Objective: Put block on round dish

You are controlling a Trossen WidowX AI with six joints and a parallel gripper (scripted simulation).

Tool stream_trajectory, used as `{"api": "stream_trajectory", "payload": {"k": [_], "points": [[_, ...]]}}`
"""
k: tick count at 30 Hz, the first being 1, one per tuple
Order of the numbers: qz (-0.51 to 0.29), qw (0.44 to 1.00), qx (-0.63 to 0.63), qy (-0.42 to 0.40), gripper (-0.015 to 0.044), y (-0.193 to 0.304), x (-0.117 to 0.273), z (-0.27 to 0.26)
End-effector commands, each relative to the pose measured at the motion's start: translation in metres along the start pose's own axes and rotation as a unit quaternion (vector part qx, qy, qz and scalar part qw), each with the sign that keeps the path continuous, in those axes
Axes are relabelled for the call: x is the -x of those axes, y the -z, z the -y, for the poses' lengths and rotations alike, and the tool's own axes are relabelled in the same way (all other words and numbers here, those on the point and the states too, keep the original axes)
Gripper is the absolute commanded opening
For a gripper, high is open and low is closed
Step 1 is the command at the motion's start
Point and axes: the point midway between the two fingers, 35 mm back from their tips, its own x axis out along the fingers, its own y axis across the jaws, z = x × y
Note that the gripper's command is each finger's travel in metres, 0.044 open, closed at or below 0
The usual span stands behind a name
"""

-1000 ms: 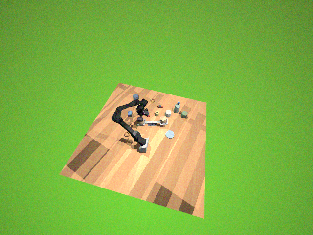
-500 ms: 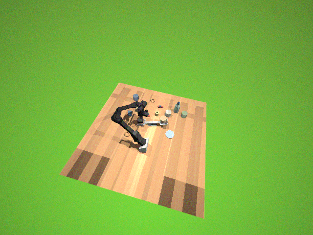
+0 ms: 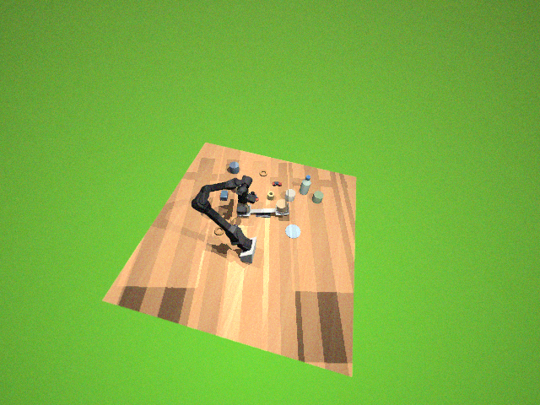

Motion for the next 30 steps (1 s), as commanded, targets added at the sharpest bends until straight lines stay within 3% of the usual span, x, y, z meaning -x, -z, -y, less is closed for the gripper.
{"api": "stream_trajectory", "payload": {"k": [1,3,5,16,28,30], "points": [[-0.004,1.000,-0.003,0.004,0.0440,0.001,-0.008,0.003],[-0.004,1.000,-0.003,0.004,0.0440,0.001,-0.009,0.003],[-0.004,1.000,-0.003,0.004,0.0387,0.001,-0.009,0.003],[-0.004,1.000,-0.003,0.004,0.0314,0.001,-0.009,0.003],[-0.002,1.000,-0.004,0.004,0.0000,0.000,0.001,0.001],[-0.001,1.000,-0.004,0.004,0.0000,-0.001,0.003,0.001]]}}
